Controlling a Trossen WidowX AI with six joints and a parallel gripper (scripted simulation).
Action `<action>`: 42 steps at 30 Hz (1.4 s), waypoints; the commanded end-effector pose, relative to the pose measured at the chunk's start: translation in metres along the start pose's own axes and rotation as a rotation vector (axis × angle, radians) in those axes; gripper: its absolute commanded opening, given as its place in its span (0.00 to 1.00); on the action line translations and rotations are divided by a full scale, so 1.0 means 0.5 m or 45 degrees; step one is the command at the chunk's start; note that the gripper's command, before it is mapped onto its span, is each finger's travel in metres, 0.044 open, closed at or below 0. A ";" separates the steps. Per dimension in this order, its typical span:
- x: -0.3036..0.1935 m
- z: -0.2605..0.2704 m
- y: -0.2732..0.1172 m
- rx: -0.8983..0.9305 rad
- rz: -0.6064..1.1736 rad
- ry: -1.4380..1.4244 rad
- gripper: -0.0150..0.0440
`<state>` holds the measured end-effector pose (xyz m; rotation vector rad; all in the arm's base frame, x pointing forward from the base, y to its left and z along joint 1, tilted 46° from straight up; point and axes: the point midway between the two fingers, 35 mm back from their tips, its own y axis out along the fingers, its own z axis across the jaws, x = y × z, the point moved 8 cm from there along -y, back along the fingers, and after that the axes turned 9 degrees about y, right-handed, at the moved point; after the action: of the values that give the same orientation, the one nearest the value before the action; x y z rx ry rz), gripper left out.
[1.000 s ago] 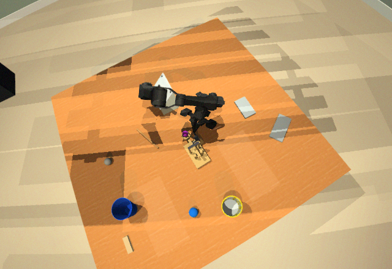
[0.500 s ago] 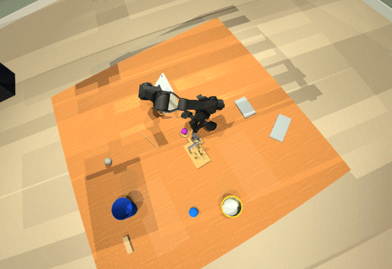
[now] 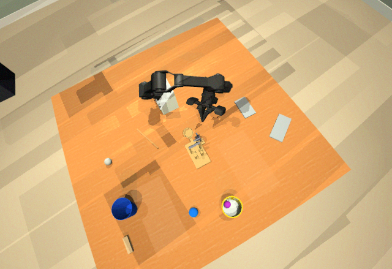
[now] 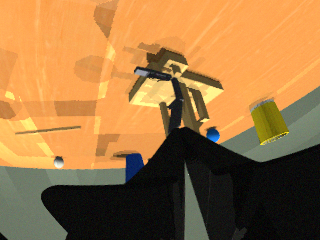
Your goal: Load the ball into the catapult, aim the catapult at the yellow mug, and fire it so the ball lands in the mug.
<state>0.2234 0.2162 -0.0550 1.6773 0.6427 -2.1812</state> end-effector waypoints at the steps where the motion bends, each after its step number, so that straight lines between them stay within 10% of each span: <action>1: 0.000 -0.001 0.000 0.001 -0.003 0.006 0.30; 17: -0.052 -0.116 0.018 0.070 -0.256 0.559 1.00; 42: -0.213 -0.277 0.088 0.177 -0.581 1.406 1.00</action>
<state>0.3699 0.2486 -0.0015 2.8997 1.1748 -1.4739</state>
